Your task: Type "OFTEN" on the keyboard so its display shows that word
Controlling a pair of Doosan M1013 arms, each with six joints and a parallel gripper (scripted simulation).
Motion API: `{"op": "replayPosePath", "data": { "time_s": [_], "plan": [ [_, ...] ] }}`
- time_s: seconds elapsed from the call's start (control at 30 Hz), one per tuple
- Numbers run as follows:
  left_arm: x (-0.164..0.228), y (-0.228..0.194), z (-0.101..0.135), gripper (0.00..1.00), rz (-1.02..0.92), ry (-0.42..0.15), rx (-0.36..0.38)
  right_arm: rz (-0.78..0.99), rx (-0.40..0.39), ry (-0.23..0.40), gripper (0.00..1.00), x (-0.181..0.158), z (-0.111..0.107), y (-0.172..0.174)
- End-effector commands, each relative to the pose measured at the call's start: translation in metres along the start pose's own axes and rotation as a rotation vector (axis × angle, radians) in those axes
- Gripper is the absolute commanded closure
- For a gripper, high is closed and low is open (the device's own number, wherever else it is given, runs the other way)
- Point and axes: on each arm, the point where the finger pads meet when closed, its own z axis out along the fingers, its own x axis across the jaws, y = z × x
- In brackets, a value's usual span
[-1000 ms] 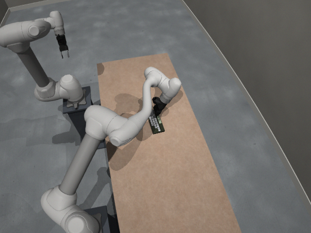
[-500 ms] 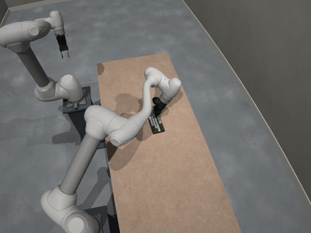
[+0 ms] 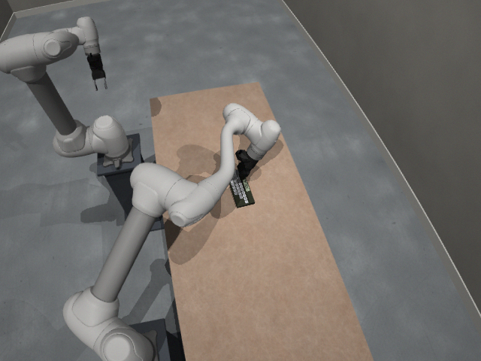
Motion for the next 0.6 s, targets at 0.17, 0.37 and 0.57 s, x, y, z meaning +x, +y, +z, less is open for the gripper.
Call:
{"op": "replayPosePath", "data": {
  "time_s": [0.17,0.37,0.57],
  "plan": [
    [0.002,0.000,0.002,0.00,0.005,0.000,-0.005,0.004,-0.005,0.001,1.00,-0.002,-0.011,-0.001],
    [0.002,0.000,0.002,0.00,0.005,0.000,-0.005,0.004,-0.005,0.001,1.00,-0.002,-0.015,-0.003],
    [0.002,0.000,0.002,0.00,0.005,0.000,-0.005,0.005,-0.006,0.002,1.00,-0.002,-0.024,-0.008]
  ]
}}
